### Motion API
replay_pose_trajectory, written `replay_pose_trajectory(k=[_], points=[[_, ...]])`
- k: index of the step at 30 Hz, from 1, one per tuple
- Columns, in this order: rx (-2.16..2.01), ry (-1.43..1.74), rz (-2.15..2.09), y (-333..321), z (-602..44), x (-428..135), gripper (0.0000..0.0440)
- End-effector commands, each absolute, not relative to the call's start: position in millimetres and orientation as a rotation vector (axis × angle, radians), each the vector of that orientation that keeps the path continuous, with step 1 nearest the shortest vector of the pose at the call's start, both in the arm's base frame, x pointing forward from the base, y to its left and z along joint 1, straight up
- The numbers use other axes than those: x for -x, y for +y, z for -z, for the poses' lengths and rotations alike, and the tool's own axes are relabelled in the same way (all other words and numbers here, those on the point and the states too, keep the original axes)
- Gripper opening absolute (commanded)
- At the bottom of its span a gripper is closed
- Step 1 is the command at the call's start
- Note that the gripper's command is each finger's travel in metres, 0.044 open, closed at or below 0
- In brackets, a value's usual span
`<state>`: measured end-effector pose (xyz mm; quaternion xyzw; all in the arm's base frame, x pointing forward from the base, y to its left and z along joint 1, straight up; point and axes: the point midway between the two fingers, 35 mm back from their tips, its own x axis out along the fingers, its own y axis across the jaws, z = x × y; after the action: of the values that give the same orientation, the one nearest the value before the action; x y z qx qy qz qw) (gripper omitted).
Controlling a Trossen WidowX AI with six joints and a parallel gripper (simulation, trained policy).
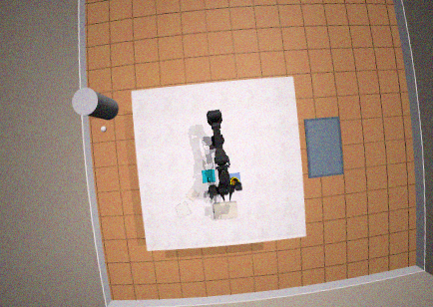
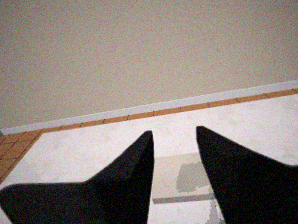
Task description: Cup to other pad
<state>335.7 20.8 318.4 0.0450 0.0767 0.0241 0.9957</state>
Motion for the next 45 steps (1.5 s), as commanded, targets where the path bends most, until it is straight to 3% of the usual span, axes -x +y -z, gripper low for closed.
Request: replay_pose_trajectory(k=[1,17,45], points=[[-0.134,0.200,-0.063,27,-318,-340,0.0144],[-0.295,0.391,-0.077,49,-314,-352,0.0126],[-0.601,0.772,0.033,89,-298,-358,0.0147]])
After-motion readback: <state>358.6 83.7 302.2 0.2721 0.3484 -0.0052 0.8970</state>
